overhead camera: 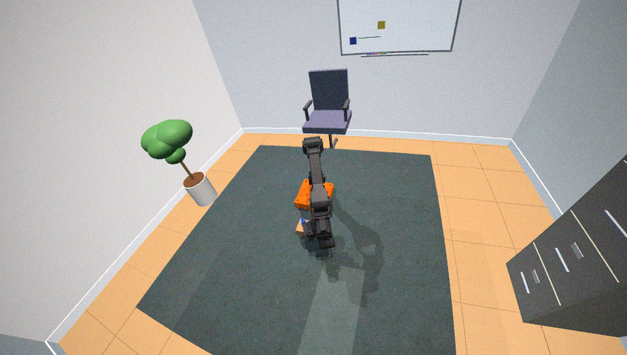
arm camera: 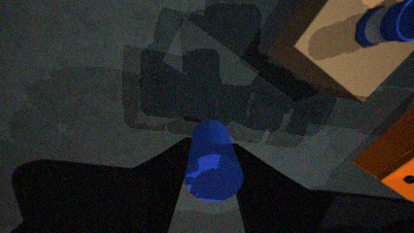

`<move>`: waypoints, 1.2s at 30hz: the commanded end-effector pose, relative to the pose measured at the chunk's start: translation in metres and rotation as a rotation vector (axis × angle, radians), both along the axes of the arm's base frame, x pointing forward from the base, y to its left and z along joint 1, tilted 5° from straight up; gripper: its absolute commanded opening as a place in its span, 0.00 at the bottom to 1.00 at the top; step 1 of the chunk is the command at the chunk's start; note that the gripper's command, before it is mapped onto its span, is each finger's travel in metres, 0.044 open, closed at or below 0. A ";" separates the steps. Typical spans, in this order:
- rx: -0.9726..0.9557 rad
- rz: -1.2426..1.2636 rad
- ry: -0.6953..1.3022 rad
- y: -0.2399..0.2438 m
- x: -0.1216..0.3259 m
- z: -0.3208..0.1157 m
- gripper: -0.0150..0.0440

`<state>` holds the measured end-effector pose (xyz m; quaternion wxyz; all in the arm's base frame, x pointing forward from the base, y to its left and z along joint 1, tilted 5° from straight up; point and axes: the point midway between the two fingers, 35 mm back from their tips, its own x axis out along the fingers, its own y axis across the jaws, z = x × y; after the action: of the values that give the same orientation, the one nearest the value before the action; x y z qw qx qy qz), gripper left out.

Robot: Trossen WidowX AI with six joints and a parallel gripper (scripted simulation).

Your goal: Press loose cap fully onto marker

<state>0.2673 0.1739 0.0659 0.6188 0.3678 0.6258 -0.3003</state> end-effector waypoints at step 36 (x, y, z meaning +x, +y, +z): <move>-0.006 0.000 -0.014 -0.095 -0.009 0.062 0.25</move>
<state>0.2639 0.0875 0.1261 0.6262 0.3696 0.6174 -0.3000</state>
